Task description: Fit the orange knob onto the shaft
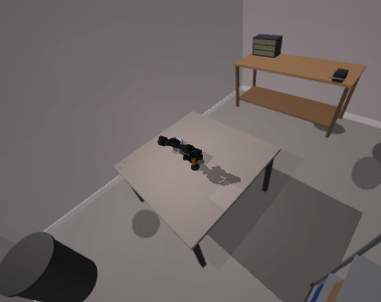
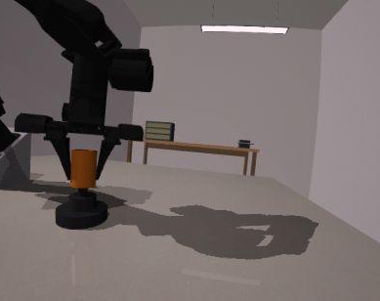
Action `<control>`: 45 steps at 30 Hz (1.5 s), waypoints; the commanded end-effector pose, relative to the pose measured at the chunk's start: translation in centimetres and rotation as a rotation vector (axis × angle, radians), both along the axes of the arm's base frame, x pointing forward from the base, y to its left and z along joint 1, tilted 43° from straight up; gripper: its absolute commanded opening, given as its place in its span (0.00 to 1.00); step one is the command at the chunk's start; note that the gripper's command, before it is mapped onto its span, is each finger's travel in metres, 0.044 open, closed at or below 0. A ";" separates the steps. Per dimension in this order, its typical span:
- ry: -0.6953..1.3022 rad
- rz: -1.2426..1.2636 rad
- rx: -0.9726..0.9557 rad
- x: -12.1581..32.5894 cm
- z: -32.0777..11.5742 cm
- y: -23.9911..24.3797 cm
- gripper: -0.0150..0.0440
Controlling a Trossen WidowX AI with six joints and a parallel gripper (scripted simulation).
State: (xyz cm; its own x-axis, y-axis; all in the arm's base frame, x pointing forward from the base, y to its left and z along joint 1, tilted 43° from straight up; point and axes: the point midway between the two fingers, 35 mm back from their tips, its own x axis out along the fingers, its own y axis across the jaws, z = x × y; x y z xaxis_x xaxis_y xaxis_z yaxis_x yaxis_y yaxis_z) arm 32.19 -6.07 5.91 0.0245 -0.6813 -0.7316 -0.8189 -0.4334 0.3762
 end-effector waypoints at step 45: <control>0.145 0.157 -0.006 0.0 -0.1 0.0 0.25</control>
State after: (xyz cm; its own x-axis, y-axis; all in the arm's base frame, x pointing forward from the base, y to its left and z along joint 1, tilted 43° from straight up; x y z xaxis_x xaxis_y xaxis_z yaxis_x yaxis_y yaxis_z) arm 32.16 -6.06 5.84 0.0249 -0.6812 -0.7316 -0.6813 -0.5472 0.4863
